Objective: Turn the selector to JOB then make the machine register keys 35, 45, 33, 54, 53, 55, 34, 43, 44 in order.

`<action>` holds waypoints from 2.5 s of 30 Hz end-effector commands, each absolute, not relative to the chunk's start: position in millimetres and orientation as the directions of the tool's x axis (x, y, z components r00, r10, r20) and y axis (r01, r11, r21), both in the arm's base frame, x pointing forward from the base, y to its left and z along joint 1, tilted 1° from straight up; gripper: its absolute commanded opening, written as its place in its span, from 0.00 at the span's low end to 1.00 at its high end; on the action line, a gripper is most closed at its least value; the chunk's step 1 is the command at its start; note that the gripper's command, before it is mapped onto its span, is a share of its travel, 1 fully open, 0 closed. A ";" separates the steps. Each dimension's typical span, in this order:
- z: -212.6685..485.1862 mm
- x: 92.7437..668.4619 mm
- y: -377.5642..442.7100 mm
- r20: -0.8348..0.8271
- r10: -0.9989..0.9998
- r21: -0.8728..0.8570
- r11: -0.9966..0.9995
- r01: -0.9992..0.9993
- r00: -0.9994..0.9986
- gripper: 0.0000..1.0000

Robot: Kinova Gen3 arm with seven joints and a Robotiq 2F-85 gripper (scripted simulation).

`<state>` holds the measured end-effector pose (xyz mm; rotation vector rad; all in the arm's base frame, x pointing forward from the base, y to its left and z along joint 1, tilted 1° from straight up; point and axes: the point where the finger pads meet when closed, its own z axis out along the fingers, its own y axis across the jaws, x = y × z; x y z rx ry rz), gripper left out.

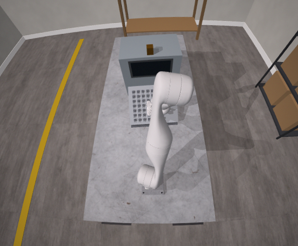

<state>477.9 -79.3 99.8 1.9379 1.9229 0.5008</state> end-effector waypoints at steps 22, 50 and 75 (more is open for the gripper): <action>114.4 467.7 -77.8 -0.008 1.000 0.488 0.010 0.873 -0.008 0.10; 132.9 467.2 -69.6 -0.008 1.000 0.495 0.010 0.869 -0.007 0.10; 144.4 492.0 -9.6 -0.001 1.000 0.490 -0.003 0.872 0.004 0.10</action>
